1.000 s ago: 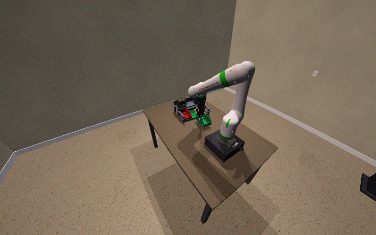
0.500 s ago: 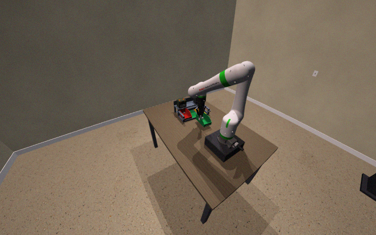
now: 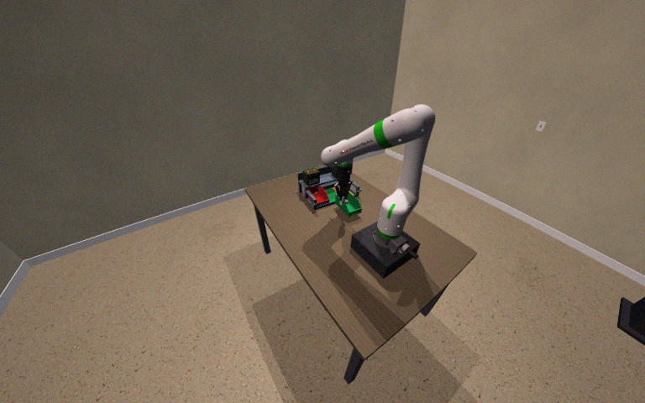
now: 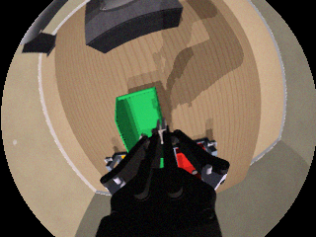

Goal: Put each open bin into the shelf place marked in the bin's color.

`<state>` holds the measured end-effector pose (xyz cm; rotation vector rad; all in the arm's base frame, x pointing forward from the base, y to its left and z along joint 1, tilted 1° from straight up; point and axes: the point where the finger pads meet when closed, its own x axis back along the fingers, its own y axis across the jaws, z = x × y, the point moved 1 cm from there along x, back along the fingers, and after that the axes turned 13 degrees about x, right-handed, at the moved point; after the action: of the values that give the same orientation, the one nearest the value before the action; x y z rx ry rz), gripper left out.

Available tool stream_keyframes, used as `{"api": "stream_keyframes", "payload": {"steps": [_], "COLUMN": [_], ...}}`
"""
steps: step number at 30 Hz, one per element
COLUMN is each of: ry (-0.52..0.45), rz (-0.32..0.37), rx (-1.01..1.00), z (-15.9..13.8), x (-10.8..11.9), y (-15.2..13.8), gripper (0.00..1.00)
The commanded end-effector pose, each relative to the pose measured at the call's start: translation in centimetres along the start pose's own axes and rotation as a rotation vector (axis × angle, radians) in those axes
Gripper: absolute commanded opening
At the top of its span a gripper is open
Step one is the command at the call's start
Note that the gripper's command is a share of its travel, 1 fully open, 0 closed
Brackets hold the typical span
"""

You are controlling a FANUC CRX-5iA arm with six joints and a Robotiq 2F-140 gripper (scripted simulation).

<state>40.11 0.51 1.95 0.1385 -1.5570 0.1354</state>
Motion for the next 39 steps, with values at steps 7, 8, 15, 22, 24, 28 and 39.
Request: {"api": "stream_keyframes", "payload": {"steps": [7, 8, 15, 22, 24, 28, 39], "ry": [0.000, 0.000, 0.000, 0.000, 0.000, 0.000, 0.005], "rz": [0.000, 0.000, 0.000, 0.000, 0.000, 0.000, -0.001], "rx": [0.000, 0.000, 0.000, 0.000, 0.000, 0.000, 0.000], "z": [-1.9, -2.1, -2.8, -2.8, -2.8, -2.8, -2.8], "x": [0.0, 0.0, 0.0, 0.0, 0.0, 0.0, 0.0], "y": [-0.4, -0.5, -0.6, -0.6, -0.6, -0.6, -0.6], "gripper": [0.00, 0.00, 0.00, 0.00, 0.00, 0.00, 0.00]}}
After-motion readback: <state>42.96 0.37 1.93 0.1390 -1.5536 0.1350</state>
